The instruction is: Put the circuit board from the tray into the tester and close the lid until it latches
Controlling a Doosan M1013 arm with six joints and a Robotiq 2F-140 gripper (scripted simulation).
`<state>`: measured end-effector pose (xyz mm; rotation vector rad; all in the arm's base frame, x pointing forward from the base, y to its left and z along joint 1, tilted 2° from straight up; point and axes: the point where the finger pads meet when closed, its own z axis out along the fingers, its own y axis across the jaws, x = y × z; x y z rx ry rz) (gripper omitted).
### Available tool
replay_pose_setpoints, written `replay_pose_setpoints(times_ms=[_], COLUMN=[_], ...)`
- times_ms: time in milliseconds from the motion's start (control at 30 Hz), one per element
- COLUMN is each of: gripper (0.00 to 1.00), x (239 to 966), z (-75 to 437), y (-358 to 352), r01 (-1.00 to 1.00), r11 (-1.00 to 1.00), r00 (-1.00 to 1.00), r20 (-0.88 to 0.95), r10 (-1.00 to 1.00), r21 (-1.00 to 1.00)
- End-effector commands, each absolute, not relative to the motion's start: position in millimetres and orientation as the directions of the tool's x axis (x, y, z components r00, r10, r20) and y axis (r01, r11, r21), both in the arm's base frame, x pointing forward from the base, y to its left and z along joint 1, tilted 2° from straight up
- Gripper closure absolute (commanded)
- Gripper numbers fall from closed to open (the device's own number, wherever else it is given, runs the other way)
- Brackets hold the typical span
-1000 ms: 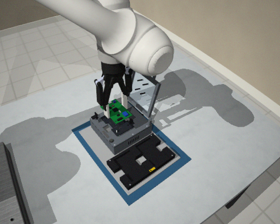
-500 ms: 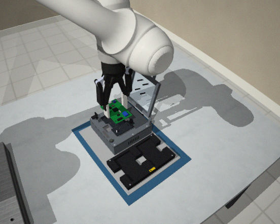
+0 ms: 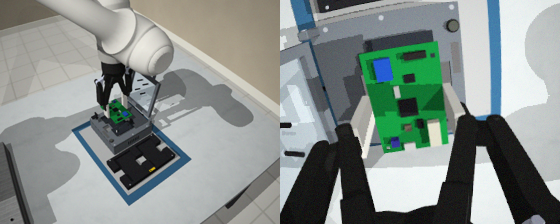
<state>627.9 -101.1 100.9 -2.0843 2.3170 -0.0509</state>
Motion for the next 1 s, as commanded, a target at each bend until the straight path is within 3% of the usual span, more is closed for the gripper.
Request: replay_pose_setpoints(times_ms=[0, 967], gripper=[0.54, 0.54], x=[630.7, 631.1], z=[103.2, 94.4], y=[-101.7, -101.6], r01=[-0.994, -0.994], r11=[0.101, 0.1], r00=[-0.102, -0.1], r20=[0.01, 0.01], r10=[-0.995, -0.995], r21=[-0.041, -0.041])
